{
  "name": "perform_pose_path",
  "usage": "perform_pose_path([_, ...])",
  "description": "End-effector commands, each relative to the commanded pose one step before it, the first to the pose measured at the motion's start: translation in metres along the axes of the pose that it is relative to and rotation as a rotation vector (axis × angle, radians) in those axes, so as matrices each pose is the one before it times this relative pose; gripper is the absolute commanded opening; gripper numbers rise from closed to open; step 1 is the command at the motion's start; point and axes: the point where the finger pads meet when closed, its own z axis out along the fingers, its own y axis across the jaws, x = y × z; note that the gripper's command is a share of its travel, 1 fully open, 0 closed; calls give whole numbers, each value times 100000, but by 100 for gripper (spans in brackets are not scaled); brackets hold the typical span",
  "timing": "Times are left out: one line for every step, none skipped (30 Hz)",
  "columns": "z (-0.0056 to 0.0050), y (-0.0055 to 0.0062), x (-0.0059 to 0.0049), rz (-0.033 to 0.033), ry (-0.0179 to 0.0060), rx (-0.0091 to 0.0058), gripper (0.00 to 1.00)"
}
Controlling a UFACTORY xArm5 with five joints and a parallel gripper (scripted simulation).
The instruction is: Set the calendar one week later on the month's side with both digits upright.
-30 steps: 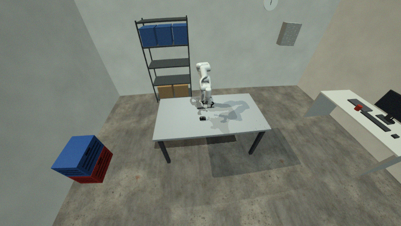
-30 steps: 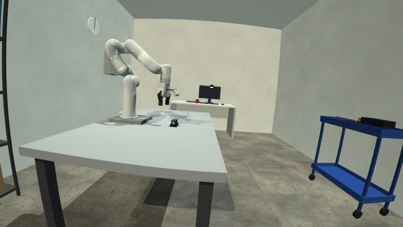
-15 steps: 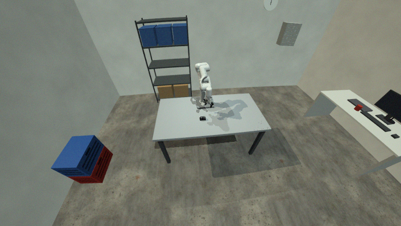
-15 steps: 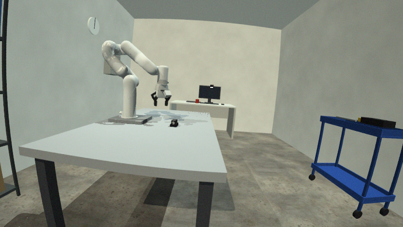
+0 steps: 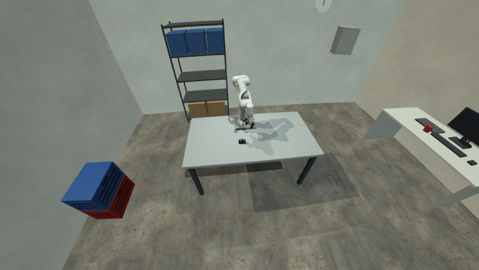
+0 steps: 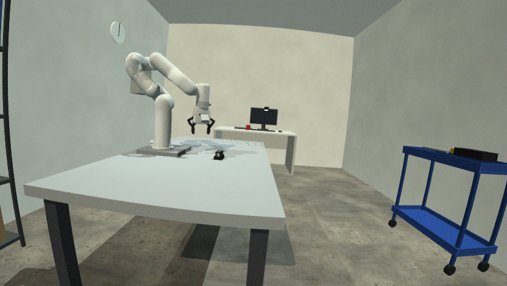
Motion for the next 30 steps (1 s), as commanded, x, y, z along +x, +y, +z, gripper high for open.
perform_pose_path([-85, -86, 15, 331, 93, 294, 100])
perform_pose_path([31, 2, -2, 1, -1, -2, 100])
perform_pose_path([77, 5, -4, 3, -1, -4, 100])
perform_pose_path([137, 10, -7, 5, -2, -8, 100])
perform_pose_path([204, 16, -12, 8, -4, -12, 100])
perform_pose_path([273, 25, -17, 10, -5, -15, 100])
perform_pose_path([326, 19, -17, 7, -3, -11, 100])
perform_pose_path([364, 5, -14, 0, 0, 0, 100])
perform_pose_path([410, 15, -19, 0, 0, 0, 100])
perform_pose_path([427, 1, -14, 0, 0, 0, 100])
perform_pose_path([447, 8, -17, 0, 0, 0, 100])
perform_pose_path([445, 3, -15, 0, 0, 0, 100])
perform_pose_path([436, 4, -15, 0, 0, 0, 100])
perform_pose_path([415, 5, -15, 0, 0, 0, 100])
perform_pose_path([381, -1, -12, 0, 0, 0, 100])
perform_pose_path([0, 0, 0, 0, 0, 0, 100])
perform_pose_path([0, 0, 0, 0, 0, 0, 100])
perform_pose_path([347, 7, -13, 0, 0, 0, 100])
perform_pose_path([298, -1, -9, 0, 0, 0, 100])
perform_pose_path([248, -1, -7, 0, 0, 0, 100])
perform_pose_path([198, 2, -7, 0, 0, 0, 100])
perform_pose_path([147, 3, -6, 0, 0, 0, 100])
perform_pose_path([98, 3, -4, 0, 0, 0, 100])
perform_pose_path([55, 2, -2, 0, 0, 0, 100])
perform_pose_path([22, 1, -1, 0, 0, 0, 100])
perform_pose_path([3, 0, 0, 0, 0, 0, 100])
perform_pose_path([4, 0, 0, 0, 0, 0, 100])
perform_pose_path([23, 1, 0, 0, 0, 0, 100])
perform_pose_path([57, 4, -1, 0, 0, 0, 100])
perform_pose_path([100, 7, -2, 0, 0, 0, 100])
